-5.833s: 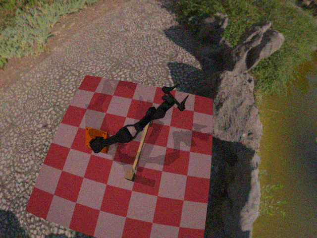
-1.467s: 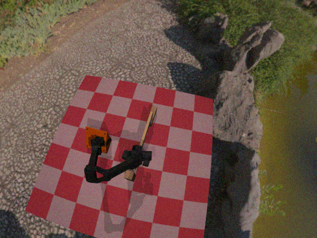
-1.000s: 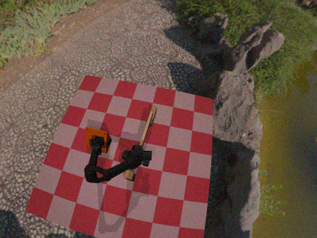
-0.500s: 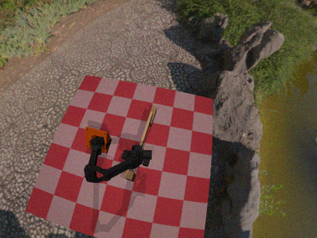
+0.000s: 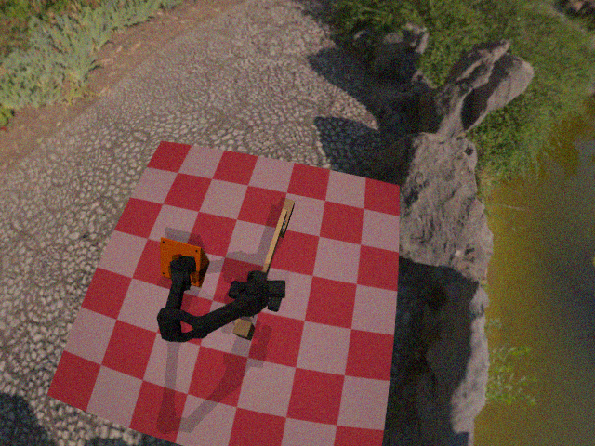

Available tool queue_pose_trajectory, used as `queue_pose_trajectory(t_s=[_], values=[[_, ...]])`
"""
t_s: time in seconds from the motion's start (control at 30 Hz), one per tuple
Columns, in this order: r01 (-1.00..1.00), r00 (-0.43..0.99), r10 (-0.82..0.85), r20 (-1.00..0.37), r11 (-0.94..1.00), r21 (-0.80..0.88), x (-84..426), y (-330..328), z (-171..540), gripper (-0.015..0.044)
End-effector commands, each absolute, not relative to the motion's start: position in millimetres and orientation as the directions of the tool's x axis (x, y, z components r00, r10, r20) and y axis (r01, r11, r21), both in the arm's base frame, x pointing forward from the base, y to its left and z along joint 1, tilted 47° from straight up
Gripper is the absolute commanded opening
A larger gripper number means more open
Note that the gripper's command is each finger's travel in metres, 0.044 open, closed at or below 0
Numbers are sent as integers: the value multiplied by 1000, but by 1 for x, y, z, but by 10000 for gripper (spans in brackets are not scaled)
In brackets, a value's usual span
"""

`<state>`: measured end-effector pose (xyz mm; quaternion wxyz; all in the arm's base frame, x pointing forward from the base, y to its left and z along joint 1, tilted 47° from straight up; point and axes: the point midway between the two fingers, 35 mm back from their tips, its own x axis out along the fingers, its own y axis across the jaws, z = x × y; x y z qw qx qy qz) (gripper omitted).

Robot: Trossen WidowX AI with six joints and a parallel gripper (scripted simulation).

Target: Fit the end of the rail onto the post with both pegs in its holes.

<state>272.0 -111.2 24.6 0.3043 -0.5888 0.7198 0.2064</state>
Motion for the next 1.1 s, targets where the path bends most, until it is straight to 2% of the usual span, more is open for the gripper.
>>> queue_pose_trajectory(t_s=[0.0, 1.07], values=[[-974, -111, -717, -688, 216, -68, 276, -106, 27, 0], [-974, -111, -717, -689, 216, -68, 277, -95, 38, 0]])
